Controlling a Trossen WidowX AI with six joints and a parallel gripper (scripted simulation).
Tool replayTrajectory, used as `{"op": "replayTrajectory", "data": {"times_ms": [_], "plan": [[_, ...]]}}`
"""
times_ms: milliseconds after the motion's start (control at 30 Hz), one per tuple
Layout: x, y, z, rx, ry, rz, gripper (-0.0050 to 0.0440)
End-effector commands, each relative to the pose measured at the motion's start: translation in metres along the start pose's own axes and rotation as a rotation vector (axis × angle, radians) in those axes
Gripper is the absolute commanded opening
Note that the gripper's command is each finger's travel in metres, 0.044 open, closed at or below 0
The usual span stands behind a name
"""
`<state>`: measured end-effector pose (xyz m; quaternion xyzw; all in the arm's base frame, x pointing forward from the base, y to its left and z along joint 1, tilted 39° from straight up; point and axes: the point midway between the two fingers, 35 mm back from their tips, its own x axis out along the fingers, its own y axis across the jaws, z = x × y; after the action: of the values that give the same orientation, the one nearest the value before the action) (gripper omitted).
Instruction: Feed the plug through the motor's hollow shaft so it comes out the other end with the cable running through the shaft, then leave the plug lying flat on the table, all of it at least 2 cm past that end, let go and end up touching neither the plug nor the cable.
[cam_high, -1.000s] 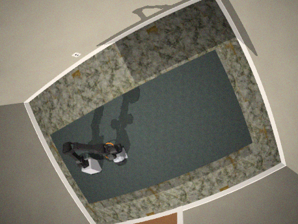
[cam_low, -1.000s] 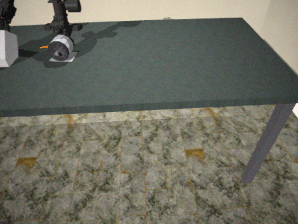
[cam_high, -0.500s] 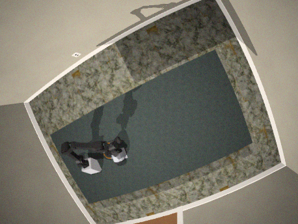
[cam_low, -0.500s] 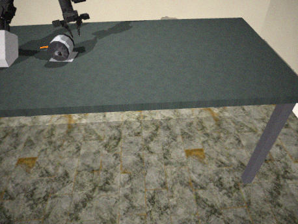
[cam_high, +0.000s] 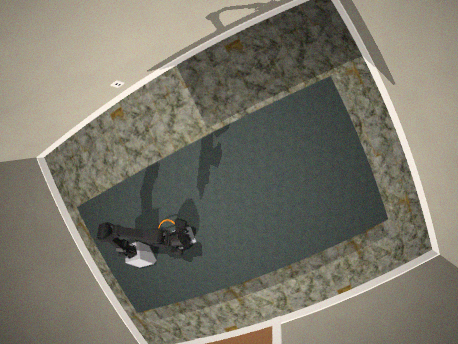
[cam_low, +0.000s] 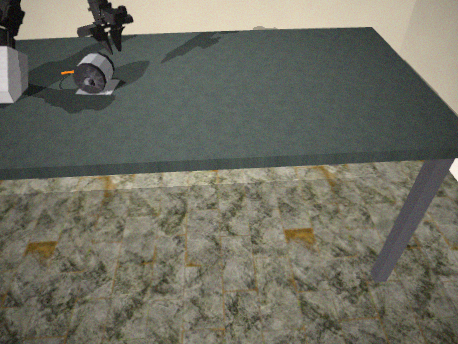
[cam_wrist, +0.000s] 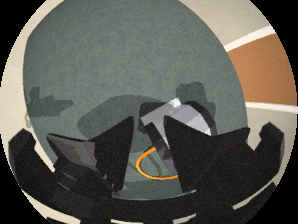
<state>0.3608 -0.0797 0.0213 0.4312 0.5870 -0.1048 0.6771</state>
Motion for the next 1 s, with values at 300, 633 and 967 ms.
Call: {"op": "replayTrajectory", "data": {"times_ms": [300,633,967], "plan": [[0.005,-0.041,0.02,-0.519,0.047,0.015,0.016],[0.008,-0.072,0.031,-0.908,0.067,0.048,0.016],[0.011,-0.109,0.038,-1.319,0.074,0.113,0.016]]}}
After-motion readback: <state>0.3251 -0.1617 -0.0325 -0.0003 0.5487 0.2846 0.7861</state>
